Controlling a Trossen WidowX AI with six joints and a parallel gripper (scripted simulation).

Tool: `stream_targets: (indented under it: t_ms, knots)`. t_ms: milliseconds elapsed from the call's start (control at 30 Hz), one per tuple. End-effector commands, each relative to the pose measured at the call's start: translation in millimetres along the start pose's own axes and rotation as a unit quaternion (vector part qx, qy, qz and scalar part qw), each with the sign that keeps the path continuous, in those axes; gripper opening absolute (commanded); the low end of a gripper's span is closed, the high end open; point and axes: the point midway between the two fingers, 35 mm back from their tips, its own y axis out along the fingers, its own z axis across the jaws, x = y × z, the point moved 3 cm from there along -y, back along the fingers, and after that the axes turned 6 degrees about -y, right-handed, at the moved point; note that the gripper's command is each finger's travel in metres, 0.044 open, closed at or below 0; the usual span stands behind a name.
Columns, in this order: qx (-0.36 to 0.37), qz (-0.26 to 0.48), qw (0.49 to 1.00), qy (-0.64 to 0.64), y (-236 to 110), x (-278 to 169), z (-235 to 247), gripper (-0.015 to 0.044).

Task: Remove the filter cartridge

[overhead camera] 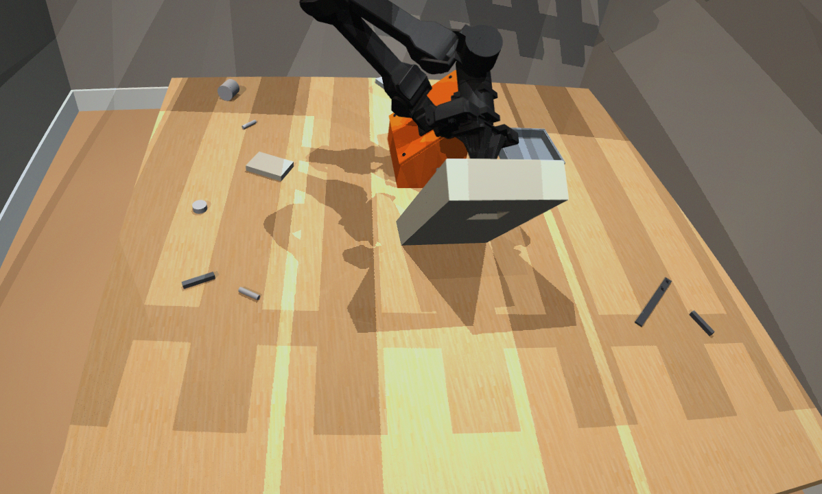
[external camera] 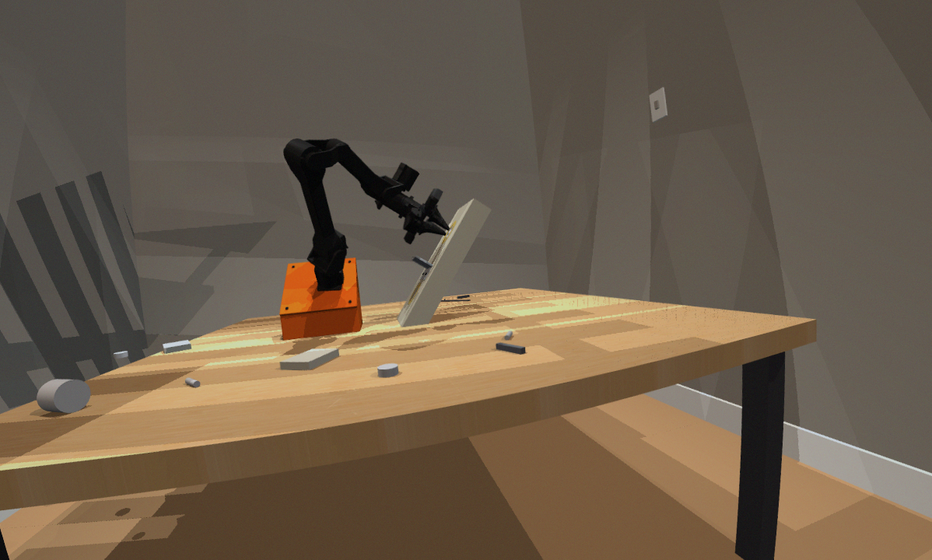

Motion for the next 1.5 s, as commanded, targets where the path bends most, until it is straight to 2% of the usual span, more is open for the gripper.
stream_targets:
  t_ms: [0,1467]
  knots:
    - [-0.002,0.002,1.0,-0.003,0.2,-0.9,0.5,0.009]
    - [-0.002,0.002,1.0,-0.003,9.2,-1.5,1.6,0.009]
